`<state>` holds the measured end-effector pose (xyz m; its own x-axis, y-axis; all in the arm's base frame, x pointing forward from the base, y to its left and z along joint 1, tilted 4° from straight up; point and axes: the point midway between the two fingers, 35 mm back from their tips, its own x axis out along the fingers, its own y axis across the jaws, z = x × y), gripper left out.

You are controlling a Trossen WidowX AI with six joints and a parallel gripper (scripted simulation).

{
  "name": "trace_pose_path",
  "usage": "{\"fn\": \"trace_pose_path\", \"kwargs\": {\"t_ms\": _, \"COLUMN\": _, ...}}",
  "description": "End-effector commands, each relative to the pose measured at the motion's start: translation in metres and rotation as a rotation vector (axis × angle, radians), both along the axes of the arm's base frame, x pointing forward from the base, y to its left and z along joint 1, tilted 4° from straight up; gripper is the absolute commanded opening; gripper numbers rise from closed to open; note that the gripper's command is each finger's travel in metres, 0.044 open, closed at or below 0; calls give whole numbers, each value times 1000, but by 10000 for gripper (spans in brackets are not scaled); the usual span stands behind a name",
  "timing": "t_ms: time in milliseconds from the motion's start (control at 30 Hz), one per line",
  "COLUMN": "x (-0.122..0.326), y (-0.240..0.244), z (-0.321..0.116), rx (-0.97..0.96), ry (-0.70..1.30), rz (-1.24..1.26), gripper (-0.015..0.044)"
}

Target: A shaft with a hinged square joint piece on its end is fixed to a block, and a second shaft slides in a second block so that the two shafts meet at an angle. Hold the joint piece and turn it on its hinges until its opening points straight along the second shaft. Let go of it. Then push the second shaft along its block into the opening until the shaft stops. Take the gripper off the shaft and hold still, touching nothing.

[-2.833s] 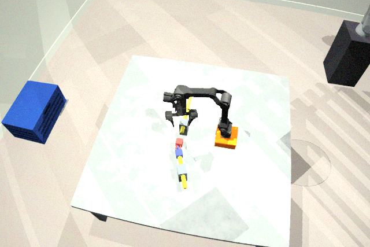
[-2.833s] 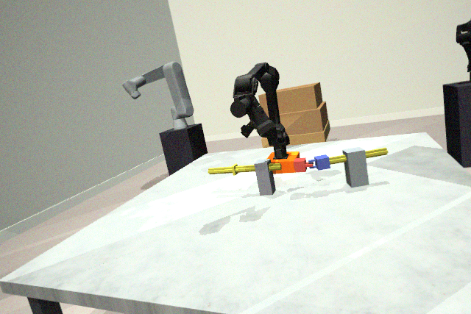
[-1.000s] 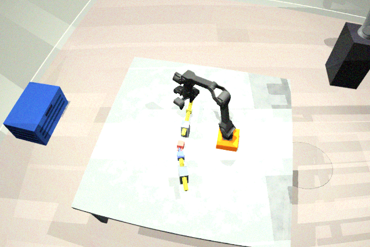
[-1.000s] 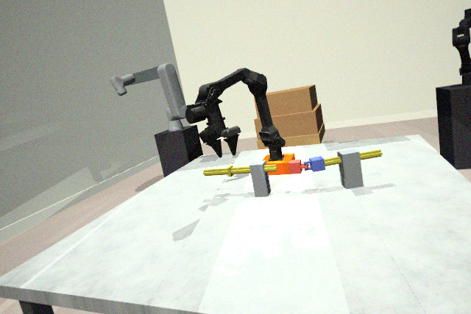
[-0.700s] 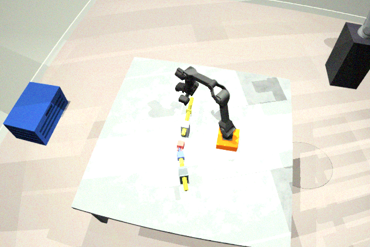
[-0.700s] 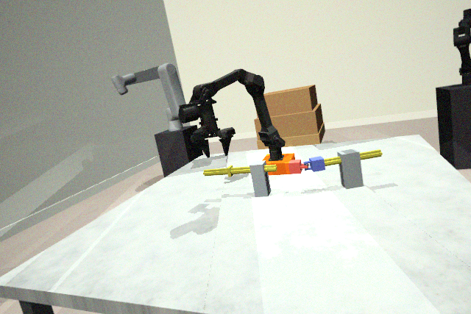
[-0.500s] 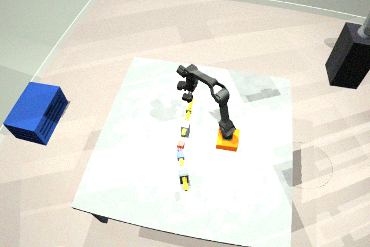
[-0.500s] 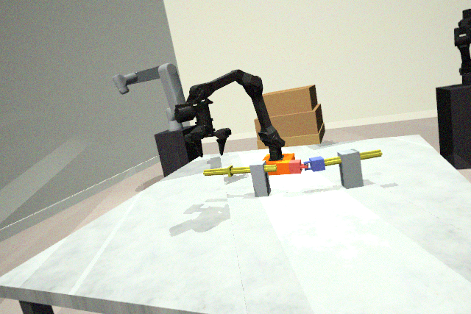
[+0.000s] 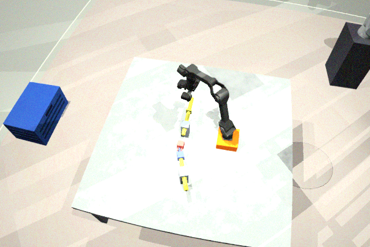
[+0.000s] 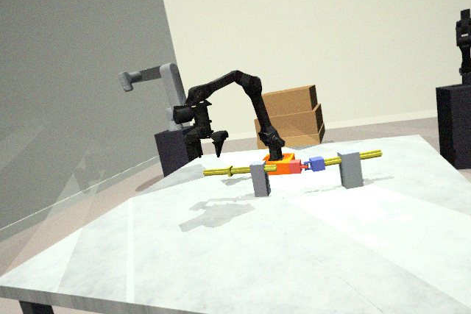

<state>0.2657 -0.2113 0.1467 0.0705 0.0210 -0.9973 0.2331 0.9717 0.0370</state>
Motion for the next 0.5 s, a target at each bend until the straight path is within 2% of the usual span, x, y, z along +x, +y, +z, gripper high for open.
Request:
{"fn": "trace_pose_path", "kwargs": {"t_ms": 0, "x": -1, "y": 0, "z": -11, "rx": 14, "ry": 15, "rz": -137, "gripper": 440}}
{"fn": "trace_pose_path", "kwargs": {"t_ms": 467, "x": 1, "y": -1, "z": -33, "rx": 49, "ry": 24, "rz": -624, "gripper": 440}}
